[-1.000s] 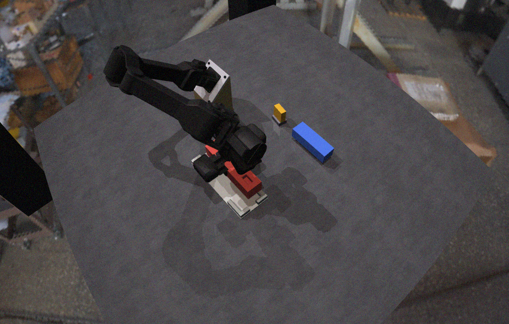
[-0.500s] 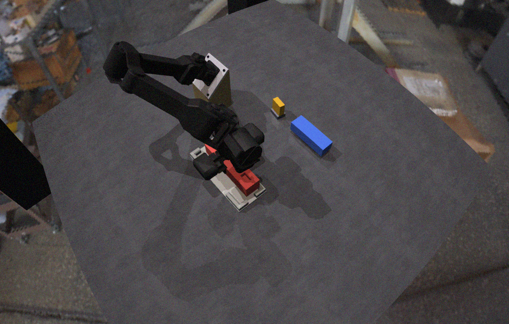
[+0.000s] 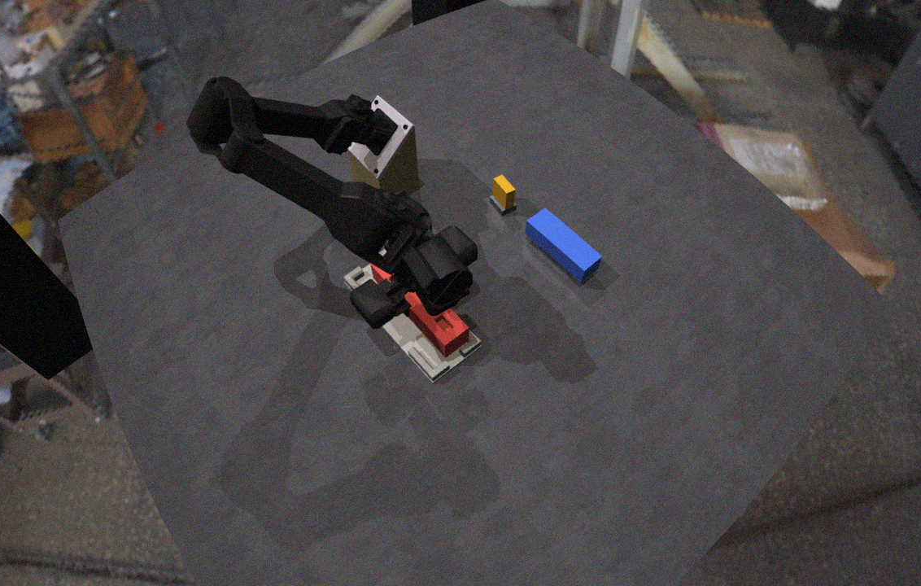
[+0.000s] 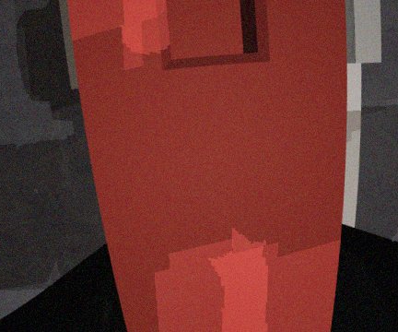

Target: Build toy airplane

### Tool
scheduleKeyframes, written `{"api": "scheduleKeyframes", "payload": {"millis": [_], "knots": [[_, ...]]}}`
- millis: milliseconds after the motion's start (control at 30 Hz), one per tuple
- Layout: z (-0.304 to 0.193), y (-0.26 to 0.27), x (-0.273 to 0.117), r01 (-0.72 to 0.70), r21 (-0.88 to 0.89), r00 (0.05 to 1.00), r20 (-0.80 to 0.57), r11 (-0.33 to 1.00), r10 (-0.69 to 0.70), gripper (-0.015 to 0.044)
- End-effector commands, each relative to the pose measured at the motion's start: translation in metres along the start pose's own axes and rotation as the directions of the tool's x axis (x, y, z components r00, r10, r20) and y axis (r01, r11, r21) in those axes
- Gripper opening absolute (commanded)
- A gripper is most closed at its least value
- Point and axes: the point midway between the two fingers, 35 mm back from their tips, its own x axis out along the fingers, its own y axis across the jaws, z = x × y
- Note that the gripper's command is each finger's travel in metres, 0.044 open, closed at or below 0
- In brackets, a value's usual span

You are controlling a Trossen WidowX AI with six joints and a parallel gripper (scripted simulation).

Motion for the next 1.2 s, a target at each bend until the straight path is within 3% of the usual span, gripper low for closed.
{"api": "scheduleKeyframes", "payload": {"millis": [0,33,567,767,1000,1167], "knots": [[0.0,0.0,0.0,0.0,0.002,1.0,0.0,1.0,0.0,0.0057],[0.0,0.0,0.0,0.0,0.002,1.0,0.0,1.0,0.0,0.0031],[0.0,0.0,0.0,0.0,0.002,1.0,0.0,1.0,0.0,0.044],[0.001,0.0,-0.003,-0.001,0.002,1.0,0.0,1.0,0.001,0.044],[0.002,0.001,-0.103,-0.004,-0.006,1.0,-0.003,1.0,0.004,0.044],[0.005,0.003,-0.106,-0.003,-0.006,1.0,-0.003,1.0,0.003,0.044]]}}
